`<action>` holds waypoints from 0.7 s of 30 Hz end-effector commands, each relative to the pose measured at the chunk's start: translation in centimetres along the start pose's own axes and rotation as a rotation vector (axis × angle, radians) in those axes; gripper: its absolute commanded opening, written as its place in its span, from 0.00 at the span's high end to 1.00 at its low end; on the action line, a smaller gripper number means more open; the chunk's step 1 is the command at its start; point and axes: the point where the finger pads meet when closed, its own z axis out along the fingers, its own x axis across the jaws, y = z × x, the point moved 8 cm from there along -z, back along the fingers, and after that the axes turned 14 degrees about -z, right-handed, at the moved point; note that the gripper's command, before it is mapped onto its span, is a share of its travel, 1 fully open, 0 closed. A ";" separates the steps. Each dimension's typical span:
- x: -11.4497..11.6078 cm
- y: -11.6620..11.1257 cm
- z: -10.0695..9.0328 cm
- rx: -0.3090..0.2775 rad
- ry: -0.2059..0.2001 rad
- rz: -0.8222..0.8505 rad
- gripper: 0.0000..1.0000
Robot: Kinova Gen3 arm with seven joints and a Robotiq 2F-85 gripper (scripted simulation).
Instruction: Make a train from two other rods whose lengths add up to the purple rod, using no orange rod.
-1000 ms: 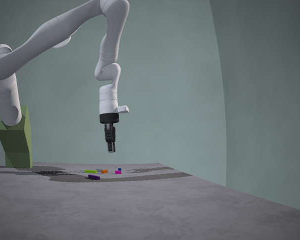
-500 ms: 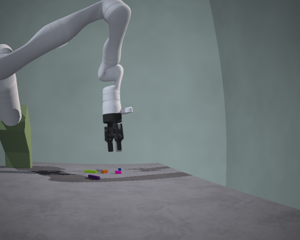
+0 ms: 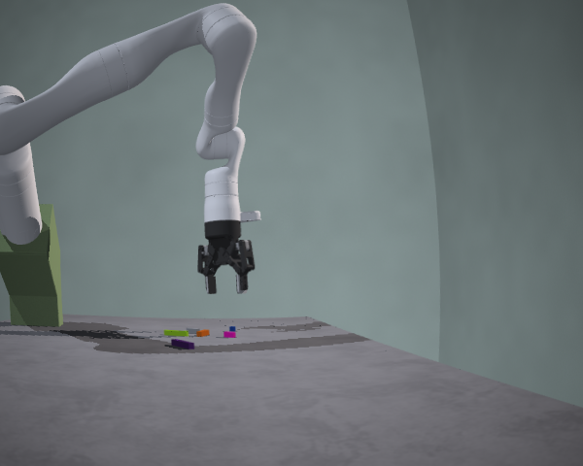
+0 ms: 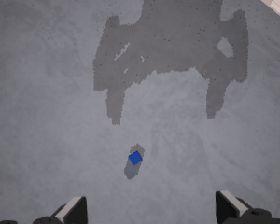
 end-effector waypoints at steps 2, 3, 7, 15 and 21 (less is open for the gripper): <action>-0.1 -0.6 0.1 -0.003 -0.006 -0.074 0.00; -0.2 -0.7 0.1 -0.004 -0.007 -0.098 0.00; -0.2 -1.1 0.0 -0.005 -0.010 -0.164 0.00; -0.3 -1.7 0.0 -0.006 -0.017 -0.294 0.00; -0.3 -2.1 -0.1 -0.007 -0.022 -0.379 0.00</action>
